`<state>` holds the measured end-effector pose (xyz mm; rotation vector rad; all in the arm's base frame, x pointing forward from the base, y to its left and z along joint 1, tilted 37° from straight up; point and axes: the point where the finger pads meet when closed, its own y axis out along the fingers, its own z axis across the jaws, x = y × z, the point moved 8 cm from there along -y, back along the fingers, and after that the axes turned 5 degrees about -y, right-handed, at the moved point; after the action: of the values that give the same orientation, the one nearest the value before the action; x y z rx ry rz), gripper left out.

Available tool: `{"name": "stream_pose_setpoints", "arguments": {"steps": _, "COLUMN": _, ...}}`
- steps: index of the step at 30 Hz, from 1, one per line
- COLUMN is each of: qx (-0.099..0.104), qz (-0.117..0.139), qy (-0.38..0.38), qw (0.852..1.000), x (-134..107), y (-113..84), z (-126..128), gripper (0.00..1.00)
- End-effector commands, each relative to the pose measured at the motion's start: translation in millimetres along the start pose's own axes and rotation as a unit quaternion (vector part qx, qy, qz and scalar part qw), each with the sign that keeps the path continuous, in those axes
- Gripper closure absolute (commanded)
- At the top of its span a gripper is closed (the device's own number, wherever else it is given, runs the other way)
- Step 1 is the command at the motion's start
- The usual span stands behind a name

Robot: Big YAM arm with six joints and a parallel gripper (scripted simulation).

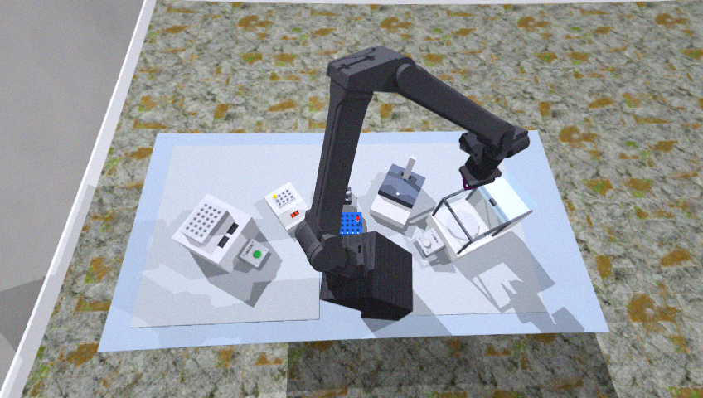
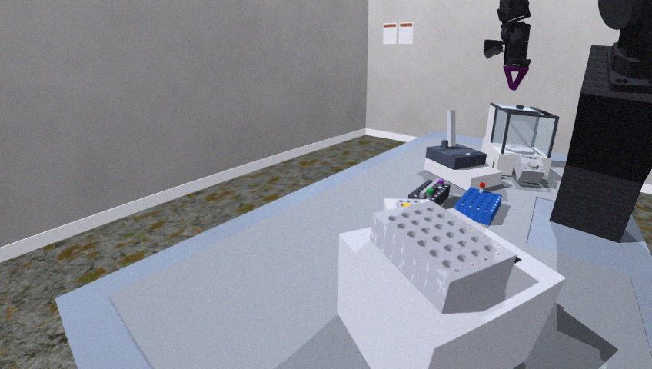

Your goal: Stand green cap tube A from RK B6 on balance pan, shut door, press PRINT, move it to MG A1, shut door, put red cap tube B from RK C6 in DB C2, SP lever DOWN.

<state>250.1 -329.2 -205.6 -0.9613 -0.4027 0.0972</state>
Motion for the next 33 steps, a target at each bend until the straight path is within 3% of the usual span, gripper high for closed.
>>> {"name": "stream_pose_setpoints", "arguments": {"steps": 1, "qx": 0.002, "qz": -0.005, "qy": -0.032, "qw": 0.999, "x": -20, "y": -3.6, "z": -33, "gripper": 0.70}}
{"name": "stream_pose_setpoints", "arguments": {"steps": 5, "qx": 0.002, "qz": -0.005, "qy": -0.041, "qw": 0.999, "x": -30, "y": -3.4, "z": -47, "gripper": 0.70}}
{"name": "stream_pose_setpoints", "arguments": {"steps": 14, "qx": 0.001, "qz": -0.004, "qy": -0.059, "qw": 0.998, "x": -71, "y": -2.4, "z": -103, "gripper": 0.70}}
{"name": "stream_pose_setpoints", "arguments": {"steps": 17, "qx": 0.006, "qz": 0.000, "qy": -0.067, "qw": 0.998, "x": -61, "y": 2.7, "z": -100, "gripper": 0.70}}
{"name": "stream_pose_setpoints", "arguments": {"steps": 18, "qx": 0.027, "qz": 0.001, "qy": -0.065, "qw": 0.998, "x": -60, "y": 15.5, "z": -82, "gripper": 0.70}}
{"name": "stream_pose_setpoints", "arguments": {"steps": 20, "qx": 0.009, "qz": 0.002, "qy": -0.071, "qw": 0.997, "x": -51, "y": -6.0, "z": -86, "gripper": 0.70}}
{"name": "stream_pose_setpoints", "arguments": {"steps": 23, "qx": 0.010, "qz": 0.002, "qy": -0.071, "qw": 0.997, "x": -53, "y": 1.1, "z": -92, "gripper": 0.70}}
{"name": "stream_pose_setpoints", "arguments": {"steps": 29, "qx": 0.008, "qz": 0.002, "qy": -0.072, "qw": 0.997, "x": -50, "y": -5.3, "z": -85, "gripper": 0.70}}
{"name": "stream_pose_setpoints", "arguments": {"steps": 33, "qx": 0.014, "qz": 0.001, "qy": -0.069, "qw": 0.997, "x": -52, "y": 4.1, "z": -83, "gripper": 0.70}}
